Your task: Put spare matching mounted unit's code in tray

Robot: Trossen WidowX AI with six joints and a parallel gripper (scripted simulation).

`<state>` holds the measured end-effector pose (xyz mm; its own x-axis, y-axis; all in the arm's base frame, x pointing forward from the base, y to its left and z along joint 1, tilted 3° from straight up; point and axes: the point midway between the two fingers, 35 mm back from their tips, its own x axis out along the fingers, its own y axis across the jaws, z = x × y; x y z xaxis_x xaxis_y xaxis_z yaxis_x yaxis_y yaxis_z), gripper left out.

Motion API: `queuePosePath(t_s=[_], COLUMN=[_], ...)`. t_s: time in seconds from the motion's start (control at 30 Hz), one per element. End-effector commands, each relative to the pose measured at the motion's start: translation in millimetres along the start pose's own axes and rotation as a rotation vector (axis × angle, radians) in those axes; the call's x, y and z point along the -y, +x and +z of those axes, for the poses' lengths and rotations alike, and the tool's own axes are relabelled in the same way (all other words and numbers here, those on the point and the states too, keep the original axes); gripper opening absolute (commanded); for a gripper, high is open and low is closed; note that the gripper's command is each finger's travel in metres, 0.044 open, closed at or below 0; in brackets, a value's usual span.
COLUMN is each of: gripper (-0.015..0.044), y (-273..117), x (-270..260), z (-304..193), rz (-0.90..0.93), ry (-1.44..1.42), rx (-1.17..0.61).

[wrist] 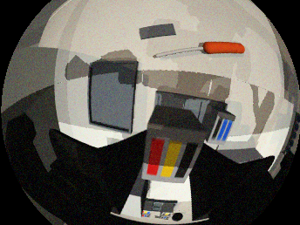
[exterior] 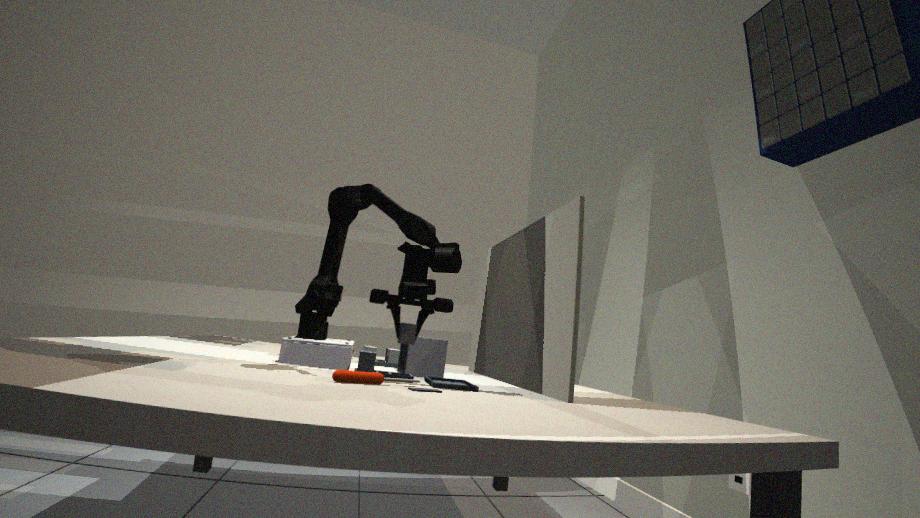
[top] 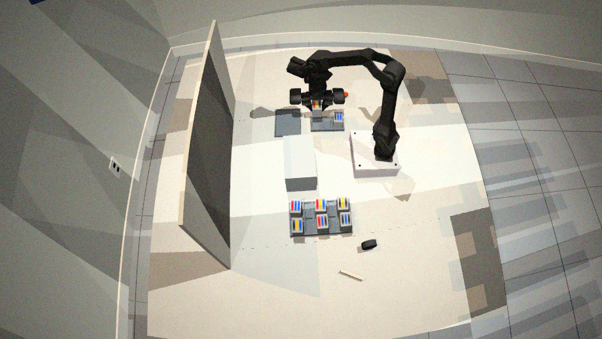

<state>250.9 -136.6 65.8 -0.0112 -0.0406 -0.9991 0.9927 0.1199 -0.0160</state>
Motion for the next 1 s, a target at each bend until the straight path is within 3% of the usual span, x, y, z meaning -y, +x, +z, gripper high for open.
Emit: queuePosePath(t_s=[0.0,0.27,0.73,0.97], gripper=[0.0000,0.0000,0.0000,0.0000], y=[-7.5,-7.4,-77.2,-81.0], x=[0.6,1.4,0.0,-2.1], z=[0.0,-1.1,0.2,0.6], rz=[-0.002,-0.007,-0.002,-0.002], ry=[0.004,0.000,0.004,0.004], rx=[0.002,-0.004,0.001,0.002])
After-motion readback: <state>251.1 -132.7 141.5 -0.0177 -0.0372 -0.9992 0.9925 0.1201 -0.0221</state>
